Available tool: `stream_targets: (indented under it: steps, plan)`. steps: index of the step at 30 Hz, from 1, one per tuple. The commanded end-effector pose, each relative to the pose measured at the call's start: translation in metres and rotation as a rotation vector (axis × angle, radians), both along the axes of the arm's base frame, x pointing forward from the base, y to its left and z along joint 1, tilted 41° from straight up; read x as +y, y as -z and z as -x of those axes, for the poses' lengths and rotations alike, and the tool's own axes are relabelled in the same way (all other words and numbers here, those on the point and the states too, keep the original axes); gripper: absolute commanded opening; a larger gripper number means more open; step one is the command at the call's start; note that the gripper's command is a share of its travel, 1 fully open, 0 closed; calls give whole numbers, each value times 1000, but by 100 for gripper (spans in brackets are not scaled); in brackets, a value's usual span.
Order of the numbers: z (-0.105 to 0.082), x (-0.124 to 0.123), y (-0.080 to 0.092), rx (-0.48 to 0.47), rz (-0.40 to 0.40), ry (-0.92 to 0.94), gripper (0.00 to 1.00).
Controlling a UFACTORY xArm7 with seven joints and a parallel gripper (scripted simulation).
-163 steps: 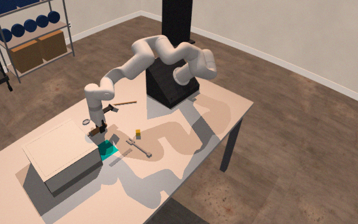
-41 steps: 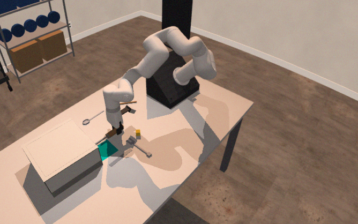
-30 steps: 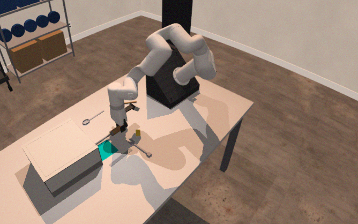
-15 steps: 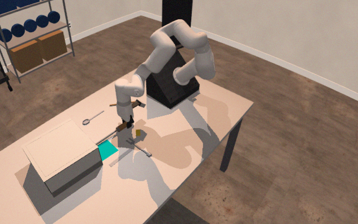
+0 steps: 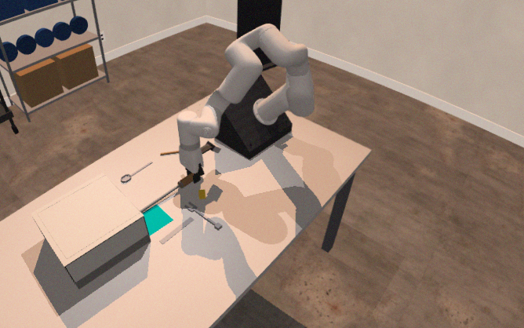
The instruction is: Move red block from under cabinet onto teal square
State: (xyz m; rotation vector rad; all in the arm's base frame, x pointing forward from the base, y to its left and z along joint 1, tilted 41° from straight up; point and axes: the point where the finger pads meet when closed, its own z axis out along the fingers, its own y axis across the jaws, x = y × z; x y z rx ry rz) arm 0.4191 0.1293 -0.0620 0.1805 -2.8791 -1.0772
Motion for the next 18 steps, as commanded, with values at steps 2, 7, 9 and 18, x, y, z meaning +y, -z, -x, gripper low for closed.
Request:
stream_targets:
  steps: [2, 7, 9, 18]
  plan:
    - [5, -3, -1, -4, 1, 4, 0]
    - [16, -4, -1, -4, 1, 3, 0]
    - [20, -5, -1, -4, 2, 3, 0]
    - [33, -6, -1, -4, 2, 3, 0]
